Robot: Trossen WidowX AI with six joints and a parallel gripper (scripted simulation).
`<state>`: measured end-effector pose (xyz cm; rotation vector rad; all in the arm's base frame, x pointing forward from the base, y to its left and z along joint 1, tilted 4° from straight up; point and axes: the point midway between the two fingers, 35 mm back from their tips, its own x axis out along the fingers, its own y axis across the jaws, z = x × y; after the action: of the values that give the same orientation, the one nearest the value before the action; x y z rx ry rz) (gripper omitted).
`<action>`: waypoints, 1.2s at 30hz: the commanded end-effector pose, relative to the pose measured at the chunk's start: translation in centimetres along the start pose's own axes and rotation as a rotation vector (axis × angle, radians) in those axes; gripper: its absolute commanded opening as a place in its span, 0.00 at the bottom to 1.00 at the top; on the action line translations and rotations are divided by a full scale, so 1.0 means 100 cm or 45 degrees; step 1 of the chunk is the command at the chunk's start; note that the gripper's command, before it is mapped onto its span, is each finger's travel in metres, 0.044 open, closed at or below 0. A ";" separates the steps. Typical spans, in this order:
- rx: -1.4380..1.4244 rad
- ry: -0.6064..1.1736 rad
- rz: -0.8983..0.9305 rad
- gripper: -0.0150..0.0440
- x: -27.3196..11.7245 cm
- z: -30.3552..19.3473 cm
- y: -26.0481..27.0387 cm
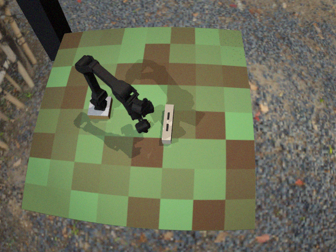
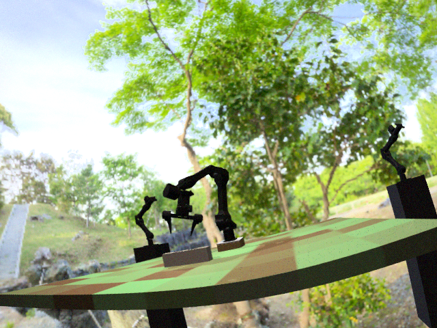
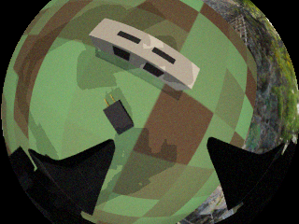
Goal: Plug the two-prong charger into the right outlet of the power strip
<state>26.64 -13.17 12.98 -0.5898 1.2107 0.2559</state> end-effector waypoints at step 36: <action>-0.608 0.178 0.372 1.00 0.058 0.008 0.050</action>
<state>27.09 -9.37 7.17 -0.8551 1.3670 0.7631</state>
